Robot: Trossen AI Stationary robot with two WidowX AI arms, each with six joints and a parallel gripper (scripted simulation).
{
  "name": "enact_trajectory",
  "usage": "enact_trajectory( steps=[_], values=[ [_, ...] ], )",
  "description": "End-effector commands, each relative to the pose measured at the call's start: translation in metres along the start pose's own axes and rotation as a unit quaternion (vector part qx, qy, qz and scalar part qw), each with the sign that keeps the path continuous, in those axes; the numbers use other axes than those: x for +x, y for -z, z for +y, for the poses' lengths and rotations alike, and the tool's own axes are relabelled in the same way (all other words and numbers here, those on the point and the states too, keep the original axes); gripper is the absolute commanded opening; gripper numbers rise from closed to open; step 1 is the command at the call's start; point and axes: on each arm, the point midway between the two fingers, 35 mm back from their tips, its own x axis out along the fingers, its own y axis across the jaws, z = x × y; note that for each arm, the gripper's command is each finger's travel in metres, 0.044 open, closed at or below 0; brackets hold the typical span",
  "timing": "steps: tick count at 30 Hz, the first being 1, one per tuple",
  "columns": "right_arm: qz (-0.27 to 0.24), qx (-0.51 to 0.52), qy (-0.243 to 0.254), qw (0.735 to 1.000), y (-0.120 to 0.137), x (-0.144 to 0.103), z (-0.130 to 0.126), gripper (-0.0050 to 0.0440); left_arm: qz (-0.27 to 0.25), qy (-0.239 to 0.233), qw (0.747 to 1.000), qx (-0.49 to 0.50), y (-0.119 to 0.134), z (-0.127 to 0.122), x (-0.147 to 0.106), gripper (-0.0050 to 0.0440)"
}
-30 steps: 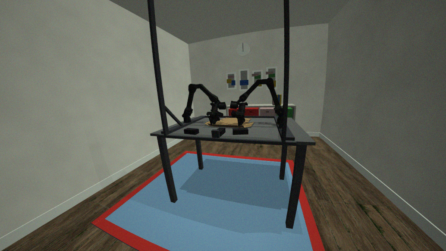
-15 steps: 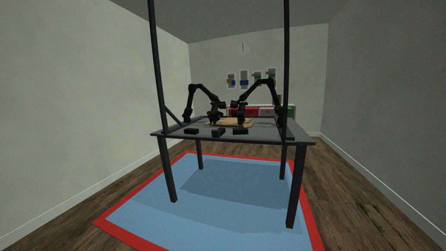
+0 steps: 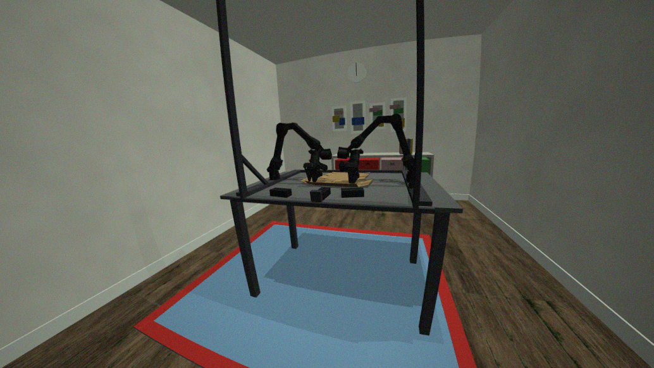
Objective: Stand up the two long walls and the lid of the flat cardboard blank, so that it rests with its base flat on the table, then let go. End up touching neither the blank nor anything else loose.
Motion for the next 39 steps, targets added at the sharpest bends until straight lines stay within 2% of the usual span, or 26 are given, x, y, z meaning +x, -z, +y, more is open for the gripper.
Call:
enact_trajectory(
  steps=[1, 6, 15, 26, 27, 30, 33, 37, 39],
  values=[
    [0.004, 0.004, 0.026, 1.000, -0.001, 0.008, -0.016, 0.0370, 0.005, -0.017, 1.000, 0.001, -0.003, 0.012, 0.010, 0.0371],
    [0.003, 0.005, 0.030, 1.000, -0.002, 0.006, -0.016, 0.0370, 0.007, -0.019, 1.000, 0.000, -0.002, 0.013, 0.007, 0.0371],
    [0.002, 0.005, 0.030, 1.000, -0.004, -0.018, 0.000, 0.0370, 0.007, -0.019, 1.000, 0.000, -0.002, 0.001, -0.019, 0.0371],
    [0.002, 0.005, 0.030, 1.000, 0.000, -0.046, 0.006, 0.0370, 0.006, -0.019, 1.000, 0.000, -0.006, -0.014, -0.042, 0.0371],
    [0.002, 0.005, 0.030, 1.000, 0.000, -0.046, 0.006, 0.0346, 0.013, -0.021, 1.000, -0.003, -0.003, -0.008, -0.030, 0.0395],
    [0.002, 0.005, 0.030, 1.000, 0.000, -0.046, 0.006, 0.0274, 0.038, -0.080, 0.996, -0.014, -0.003, -0.009, -0.023, 0.0396],
    [0.002, 0.005, 0.030, 1.000, 0.000, -0.046, 0.006, 0.0202, 0.066, -0.205, 0.976, -0.028, -0.003, -0.014, -0.013, 0.0396],
    [0.002, 0.005, 0.030, 1.000, 0.000, -0.046, 0.006, 0.0196, 0.067, -0.306, 0.949, -0.034, -0.004, -0.027, -0.008, 0.0396],
    [0.002, 0.005, 0.030, 1.000, 0.000, -0.046, 0.006, 0.0196, 0.067, -0.306, 0.949, -0.034, -0.004, -0.027, -0.008, 0.0396]
  ],
)
